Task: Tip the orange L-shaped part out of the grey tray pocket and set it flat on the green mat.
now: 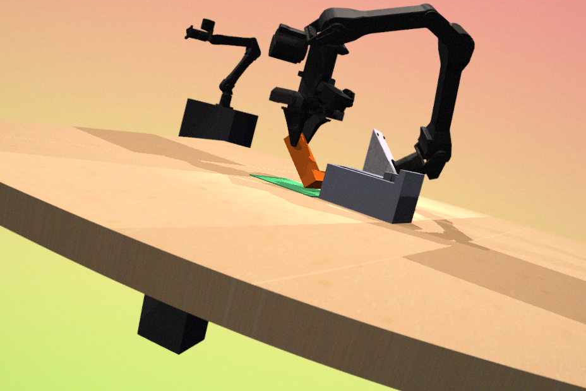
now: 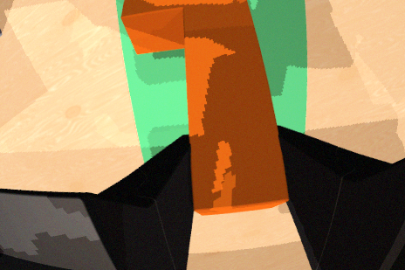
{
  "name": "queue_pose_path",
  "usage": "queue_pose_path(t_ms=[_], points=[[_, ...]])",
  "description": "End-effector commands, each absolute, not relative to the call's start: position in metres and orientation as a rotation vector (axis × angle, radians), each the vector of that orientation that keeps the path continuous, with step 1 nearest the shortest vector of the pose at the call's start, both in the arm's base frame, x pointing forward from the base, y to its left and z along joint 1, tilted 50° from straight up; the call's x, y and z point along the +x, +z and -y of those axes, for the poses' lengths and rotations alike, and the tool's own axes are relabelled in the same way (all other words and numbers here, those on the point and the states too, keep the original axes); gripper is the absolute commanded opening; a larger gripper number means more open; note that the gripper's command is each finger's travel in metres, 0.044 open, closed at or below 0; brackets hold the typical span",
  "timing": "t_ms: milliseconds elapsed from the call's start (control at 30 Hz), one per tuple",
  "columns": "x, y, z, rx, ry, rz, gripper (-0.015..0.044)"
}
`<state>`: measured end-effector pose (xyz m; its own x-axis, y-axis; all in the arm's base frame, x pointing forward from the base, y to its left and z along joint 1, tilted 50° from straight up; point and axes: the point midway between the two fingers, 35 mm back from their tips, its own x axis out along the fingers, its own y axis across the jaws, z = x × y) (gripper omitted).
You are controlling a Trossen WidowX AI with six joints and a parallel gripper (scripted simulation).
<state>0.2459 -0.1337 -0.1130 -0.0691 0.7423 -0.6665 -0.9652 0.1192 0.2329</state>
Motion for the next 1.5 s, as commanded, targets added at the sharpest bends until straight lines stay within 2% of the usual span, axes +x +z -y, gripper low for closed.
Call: queue_pose_path(t_ms=[0, 333, 667, 833, 967, 1467], points=[[0.246, -0.114, 0.132, -0.354, 1.453, -0.782, 0.0], [0.246, -0.113, 0.133, -0.362, 1.456, -0.783, 0.0], [0.246, -0.112, 0.135, -0.362, 1.456, -0.783, 0.0262], [0.251, -0.089, 0.164, -0.36, 1.453, -0.785, 0.0394], [0.251, -0.058, 0.196, -0.355, 1.452, -0.785, 0.04], [0.251, -0.062, 0.195, -0.354, 1.435, -0.785, 0.04]])
